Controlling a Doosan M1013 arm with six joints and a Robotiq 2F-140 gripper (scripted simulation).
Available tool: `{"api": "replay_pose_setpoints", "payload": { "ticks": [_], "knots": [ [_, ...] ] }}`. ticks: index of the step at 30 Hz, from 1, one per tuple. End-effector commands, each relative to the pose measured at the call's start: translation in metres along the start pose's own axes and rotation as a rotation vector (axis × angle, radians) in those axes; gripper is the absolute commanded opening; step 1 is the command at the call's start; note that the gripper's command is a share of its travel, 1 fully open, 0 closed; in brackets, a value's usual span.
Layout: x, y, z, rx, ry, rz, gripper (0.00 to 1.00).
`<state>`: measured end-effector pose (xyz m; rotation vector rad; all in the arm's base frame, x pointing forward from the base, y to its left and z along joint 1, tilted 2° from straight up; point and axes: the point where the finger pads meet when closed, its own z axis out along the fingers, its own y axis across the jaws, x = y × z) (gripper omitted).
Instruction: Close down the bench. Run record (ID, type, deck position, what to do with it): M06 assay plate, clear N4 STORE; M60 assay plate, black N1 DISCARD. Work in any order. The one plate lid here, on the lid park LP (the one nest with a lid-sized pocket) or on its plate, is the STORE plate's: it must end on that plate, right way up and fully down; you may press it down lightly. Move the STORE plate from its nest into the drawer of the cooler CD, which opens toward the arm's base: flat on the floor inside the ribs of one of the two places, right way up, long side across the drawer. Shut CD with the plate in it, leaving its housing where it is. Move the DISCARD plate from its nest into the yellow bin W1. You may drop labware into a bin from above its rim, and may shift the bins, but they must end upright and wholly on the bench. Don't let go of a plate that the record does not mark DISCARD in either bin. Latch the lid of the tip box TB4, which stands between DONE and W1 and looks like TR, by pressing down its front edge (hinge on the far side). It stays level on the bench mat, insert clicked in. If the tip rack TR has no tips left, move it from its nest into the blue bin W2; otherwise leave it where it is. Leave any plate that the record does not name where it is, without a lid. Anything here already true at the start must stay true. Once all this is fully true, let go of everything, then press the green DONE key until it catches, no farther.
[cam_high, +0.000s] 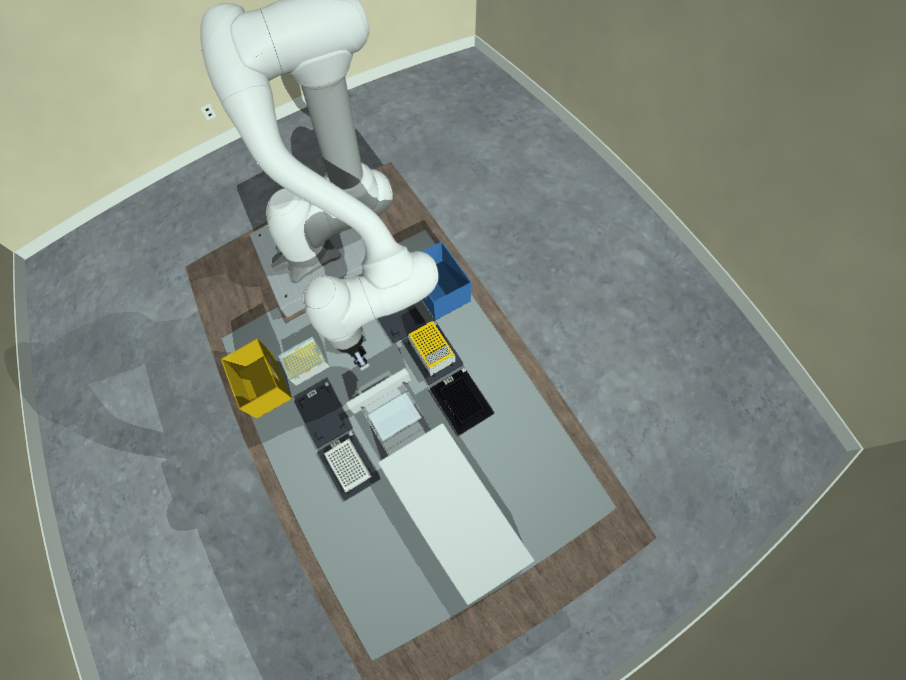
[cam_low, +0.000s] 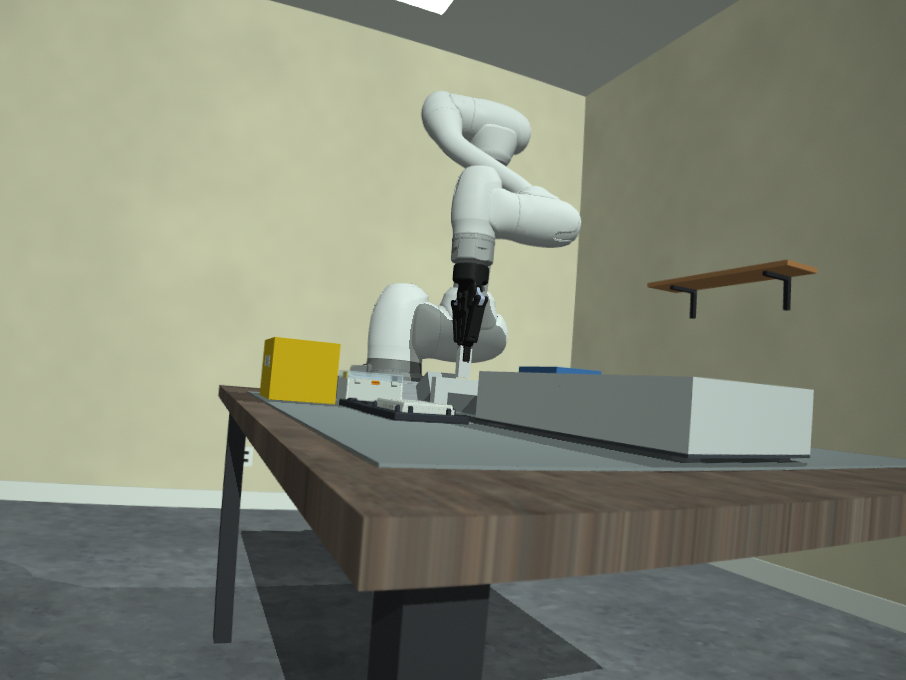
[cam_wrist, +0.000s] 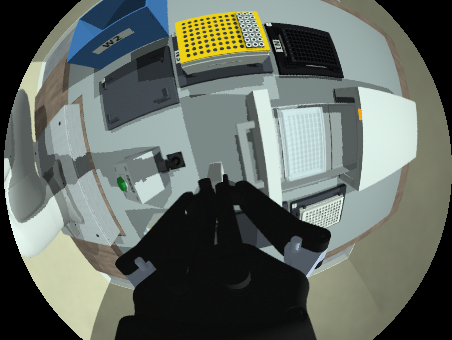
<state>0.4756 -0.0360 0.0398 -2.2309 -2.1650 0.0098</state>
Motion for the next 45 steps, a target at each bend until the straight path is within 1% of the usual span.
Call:
{"api": "replay_pose_setpoints", "payload": {
  "ticks": [1, 24, 26, 41, 45],
  "knots": [
    [0.0, 0.0, 0.006, 0.0, 0.0, 0.0, 0.0],
    [0.0, 0.0, 0.034, 0.0, 0.0, 0.0, 0.0],
    [0.0, 0.0, 0.034, 0.0, 0.0, 0.0, 0.0],
    [0.0, 0.0, 0.054, 0.0, 0.0, 0.0, 0.0],
    [0.0, 0.0, 0.056, 0.0, 0.0, 0.0, 0.0]
  ]
}}
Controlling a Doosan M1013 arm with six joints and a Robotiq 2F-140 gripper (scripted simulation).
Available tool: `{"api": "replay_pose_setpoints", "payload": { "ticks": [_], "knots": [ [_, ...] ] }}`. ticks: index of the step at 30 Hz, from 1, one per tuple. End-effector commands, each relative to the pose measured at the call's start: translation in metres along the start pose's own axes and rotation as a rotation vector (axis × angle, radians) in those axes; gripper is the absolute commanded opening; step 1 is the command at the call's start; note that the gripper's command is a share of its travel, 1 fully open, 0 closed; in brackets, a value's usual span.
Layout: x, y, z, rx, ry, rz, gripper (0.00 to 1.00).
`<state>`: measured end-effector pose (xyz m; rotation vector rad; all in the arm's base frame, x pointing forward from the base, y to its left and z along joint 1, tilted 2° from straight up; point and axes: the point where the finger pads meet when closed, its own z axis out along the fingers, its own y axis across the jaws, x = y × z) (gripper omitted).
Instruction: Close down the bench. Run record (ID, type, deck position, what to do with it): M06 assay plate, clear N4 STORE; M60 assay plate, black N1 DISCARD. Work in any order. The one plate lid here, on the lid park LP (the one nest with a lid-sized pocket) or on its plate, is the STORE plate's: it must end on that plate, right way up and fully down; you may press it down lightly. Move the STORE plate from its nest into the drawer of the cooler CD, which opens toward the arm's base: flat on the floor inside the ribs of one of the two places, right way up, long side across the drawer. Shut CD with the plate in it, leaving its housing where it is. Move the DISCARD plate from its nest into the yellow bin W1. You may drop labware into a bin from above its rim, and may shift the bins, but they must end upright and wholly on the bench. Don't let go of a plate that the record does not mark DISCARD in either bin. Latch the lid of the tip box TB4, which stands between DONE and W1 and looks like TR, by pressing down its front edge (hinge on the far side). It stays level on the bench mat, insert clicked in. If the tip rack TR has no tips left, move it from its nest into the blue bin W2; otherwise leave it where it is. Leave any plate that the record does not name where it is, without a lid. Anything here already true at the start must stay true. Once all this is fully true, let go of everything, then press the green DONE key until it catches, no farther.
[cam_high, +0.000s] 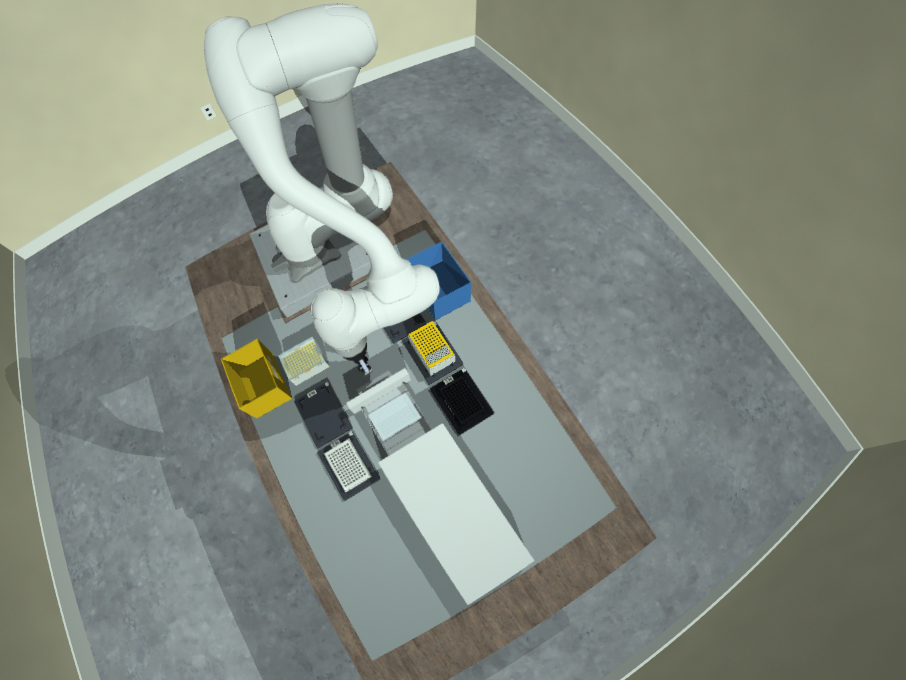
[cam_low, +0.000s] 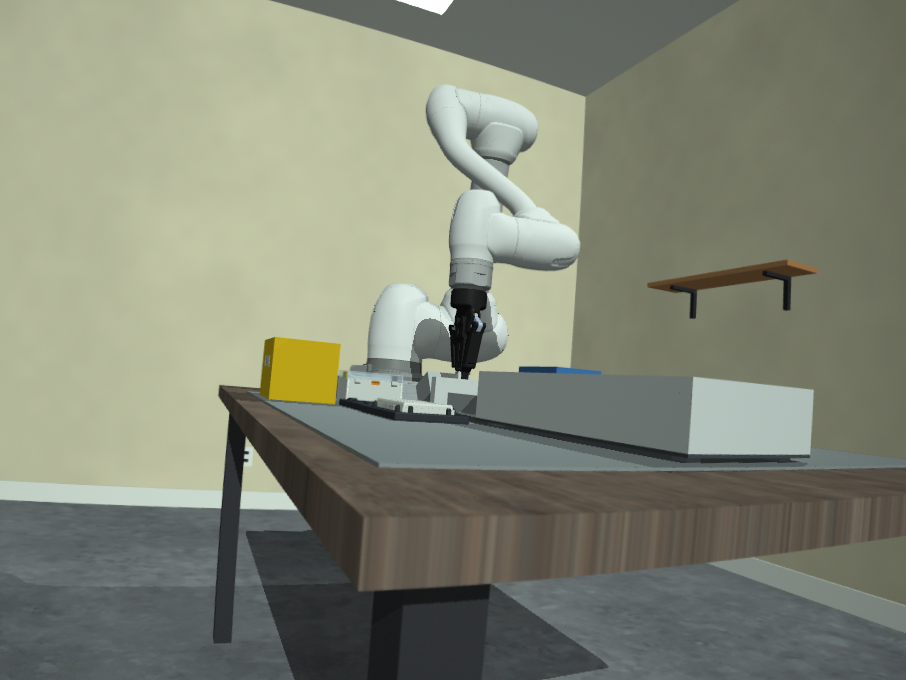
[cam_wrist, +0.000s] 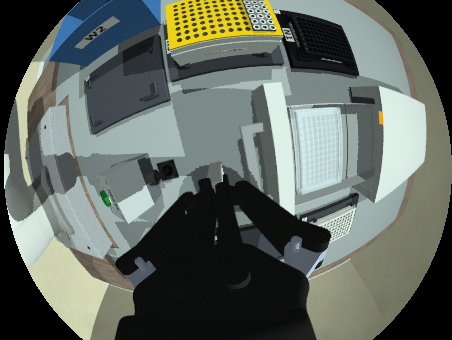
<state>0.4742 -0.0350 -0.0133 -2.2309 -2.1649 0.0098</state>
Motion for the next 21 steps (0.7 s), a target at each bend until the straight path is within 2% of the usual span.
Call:
{"api": "replay_pose_setpoints", "payload": {
  "ticks": [1, 9, 21],
  "knots": [
    [0.0, 0.0001, 0.0046, 0.0, 0.0, 0.0, 0.0],
    [0.0, 0.0001, 0.0146, 0.0, 0.0, 0.0, 0.0],
    [0.0, 0.0001, 0.0146, 0.0, 0.0, 0.0, 0.0]
  ]
}}
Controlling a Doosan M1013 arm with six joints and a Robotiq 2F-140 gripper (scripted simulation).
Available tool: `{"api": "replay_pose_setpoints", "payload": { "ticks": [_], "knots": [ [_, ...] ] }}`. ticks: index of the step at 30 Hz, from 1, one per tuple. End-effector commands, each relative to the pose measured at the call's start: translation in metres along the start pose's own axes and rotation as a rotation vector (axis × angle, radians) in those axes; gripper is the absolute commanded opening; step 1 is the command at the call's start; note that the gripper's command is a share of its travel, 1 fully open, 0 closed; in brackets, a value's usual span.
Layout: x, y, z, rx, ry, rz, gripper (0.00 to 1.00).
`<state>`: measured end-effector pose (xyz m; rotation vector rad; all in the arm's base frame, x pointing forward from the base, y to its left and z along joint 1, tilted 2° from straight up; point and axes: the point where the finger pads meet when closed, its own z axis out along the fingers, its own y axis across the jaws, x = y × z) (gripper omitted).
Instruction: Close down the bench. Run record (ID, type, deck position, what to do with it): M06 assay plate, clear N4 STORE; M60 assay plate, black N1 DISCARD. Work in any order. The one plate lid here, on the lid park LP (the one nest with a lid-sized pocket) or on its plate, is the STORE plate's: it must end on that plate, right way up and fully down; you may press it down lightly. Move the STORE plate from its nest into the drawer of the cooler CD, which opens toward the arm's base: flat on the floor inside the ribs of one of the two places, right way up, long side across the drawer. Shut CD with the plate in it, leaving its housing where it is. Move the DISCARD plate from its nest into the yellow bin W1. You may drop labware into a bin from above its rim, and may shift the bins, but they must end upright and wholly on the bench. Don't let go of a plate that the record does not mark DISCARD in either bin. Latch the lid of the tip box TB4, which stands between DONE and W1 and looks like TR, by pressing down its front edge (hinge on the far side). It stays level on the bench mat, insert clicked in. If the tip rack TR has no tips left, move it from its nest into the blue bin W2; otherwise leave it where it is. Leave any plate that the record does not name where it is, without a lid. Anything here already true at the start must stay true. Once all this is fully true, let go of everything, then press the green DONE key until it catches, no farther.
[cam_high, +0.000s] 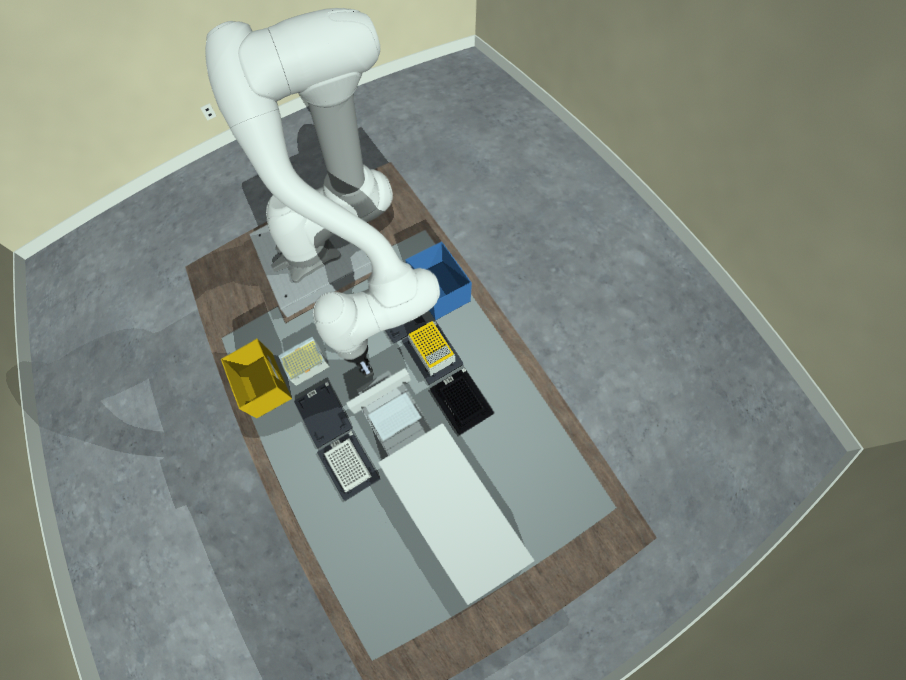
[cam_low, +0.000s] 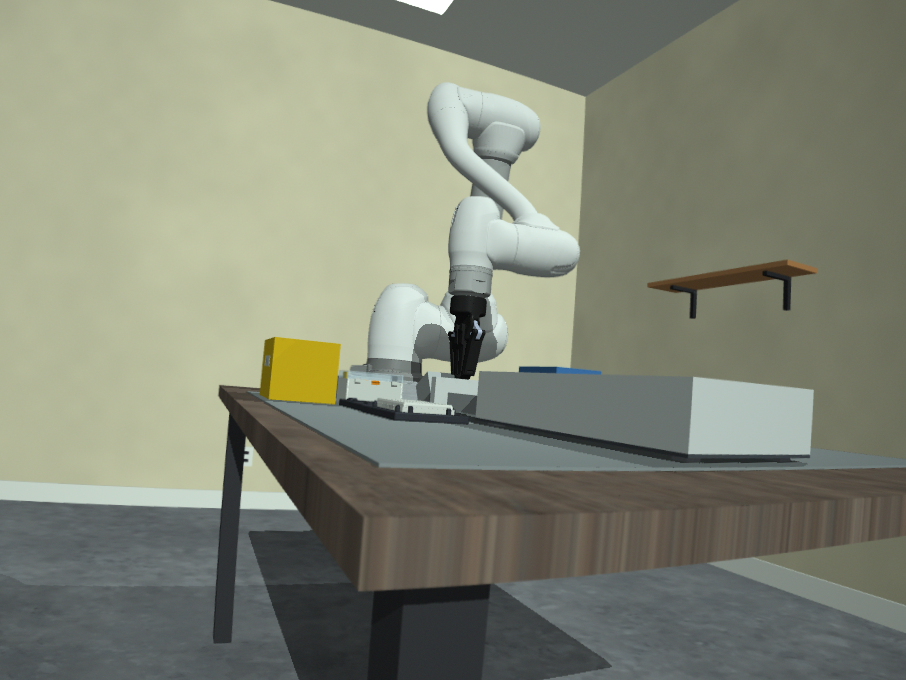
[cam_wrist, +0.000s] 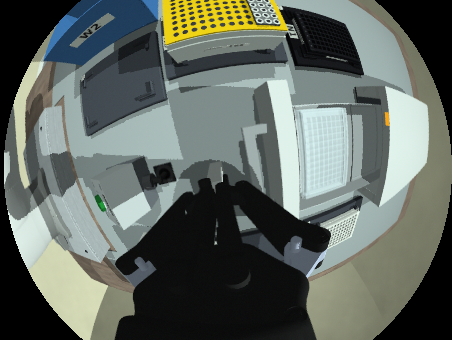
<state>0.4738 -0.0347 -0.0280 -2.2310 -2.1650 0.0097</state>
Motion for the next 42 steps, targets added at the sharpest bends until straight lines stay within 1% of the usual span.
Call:
{"api": "replay_pose_setpoints", "payload": {
  "ticks": [1, 33, 42],
  "knots": [
    [0.0, 0.0, 0.0, 0.0, 0.0, 0.0, 0.0],
    [0.0, 0.0, 0.0, 0.0, 0.0, 0.0, 0.0],
    [0.0, 0.012, 0.0, 0.0, 0.0, 0.0, 0.0]
  ]
}}
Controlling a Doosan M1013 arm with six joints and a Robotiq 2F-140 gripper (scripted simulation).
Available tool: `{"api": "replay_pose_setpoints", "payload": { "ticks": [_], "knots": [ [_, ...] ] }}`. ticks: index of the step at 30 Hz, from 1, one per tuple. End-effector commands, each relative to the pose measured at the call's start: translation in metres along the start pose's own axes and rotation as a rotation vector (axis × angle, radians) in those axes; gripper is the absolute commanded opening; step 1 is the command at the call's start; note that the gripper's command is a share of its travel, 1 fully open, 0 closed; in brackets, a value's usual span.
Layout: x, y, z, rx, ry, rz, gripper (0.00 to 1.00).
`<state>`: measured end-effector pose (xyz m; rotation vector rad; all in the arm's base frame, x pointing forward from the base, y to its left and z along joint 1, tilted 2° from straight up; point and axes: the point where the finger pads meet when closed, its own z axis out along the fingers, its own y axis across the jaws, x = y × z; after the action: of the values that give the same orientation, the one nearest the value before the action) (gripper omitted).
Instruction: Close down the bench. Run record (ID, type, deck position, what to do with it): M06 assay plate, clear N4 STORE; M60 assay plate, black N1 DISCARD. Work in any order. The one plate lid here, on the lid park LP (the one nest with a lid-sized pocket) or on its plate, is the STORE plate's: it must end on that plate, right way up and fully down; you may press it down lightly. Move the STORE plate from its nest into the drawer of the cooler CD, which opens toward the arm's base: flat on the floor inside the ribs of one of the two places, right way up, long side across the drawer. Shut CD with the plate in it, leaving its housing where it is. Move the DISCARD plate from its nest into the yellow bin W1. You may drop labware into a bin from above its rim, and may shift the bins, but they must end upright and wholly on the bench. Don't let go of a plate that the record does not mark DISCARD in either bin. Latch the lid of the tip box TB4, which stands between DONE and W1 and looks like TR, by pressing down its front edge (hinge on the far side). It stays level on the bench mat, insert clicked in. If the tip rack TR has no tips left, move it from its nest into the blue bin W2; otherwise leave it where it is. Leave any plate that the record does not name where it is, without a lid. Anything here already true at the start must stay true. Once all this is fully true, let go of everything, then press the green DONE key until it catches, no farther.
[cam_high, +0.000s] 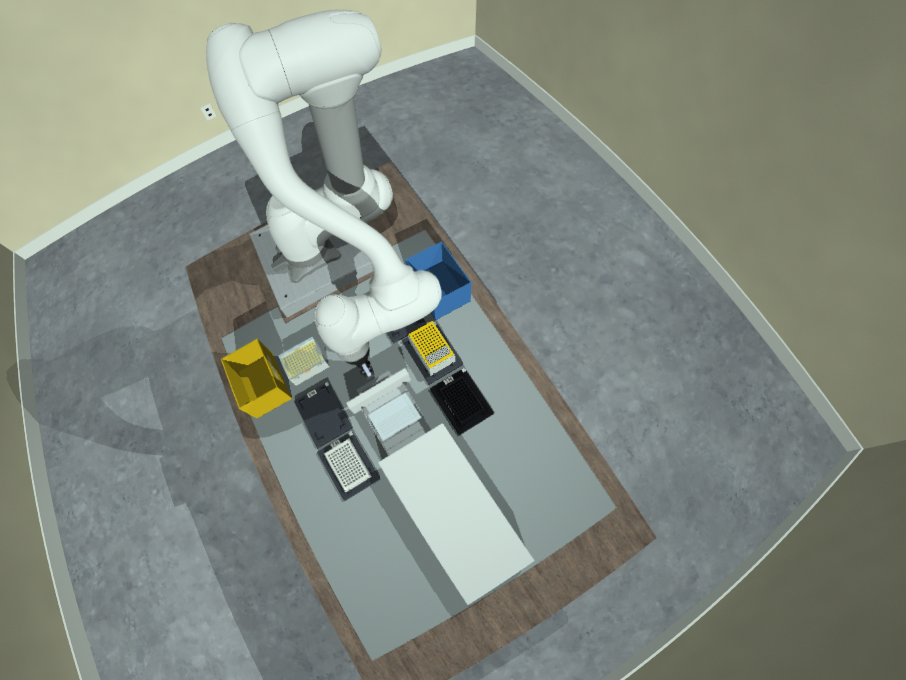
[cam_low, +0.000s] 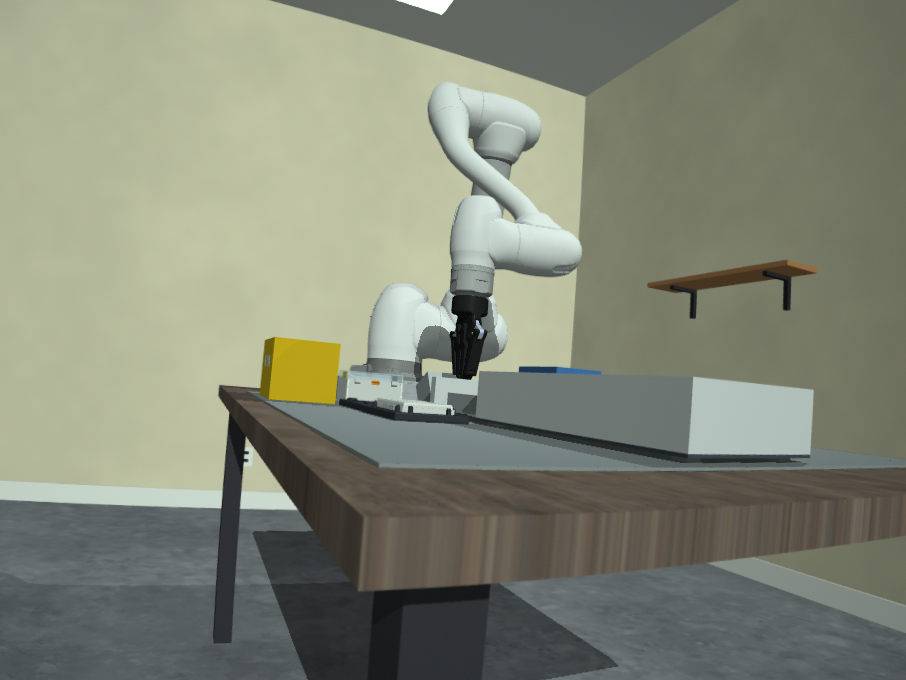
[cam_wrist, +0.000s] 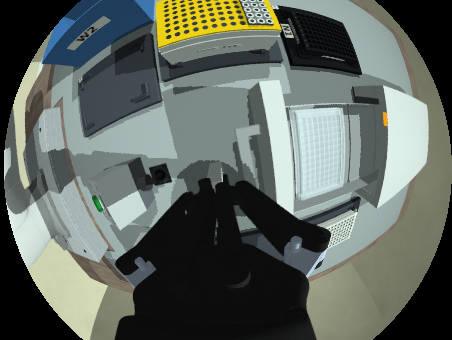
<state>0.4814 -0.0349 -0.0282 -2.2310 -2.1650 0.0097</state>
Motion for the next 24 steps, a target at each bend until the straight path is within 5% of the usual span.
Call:
{"api": "replay_pose_setpoints", "payload": {
  "ticks": [1, 24],
  "knots": [
    [0.0, 0.006, 0.0, 0.0, 0.0, 0.0, 0.0],
    [0.0, 0.029, 0.0, 0.0, 0.0, 0.0, 0.0]
  ]
}}
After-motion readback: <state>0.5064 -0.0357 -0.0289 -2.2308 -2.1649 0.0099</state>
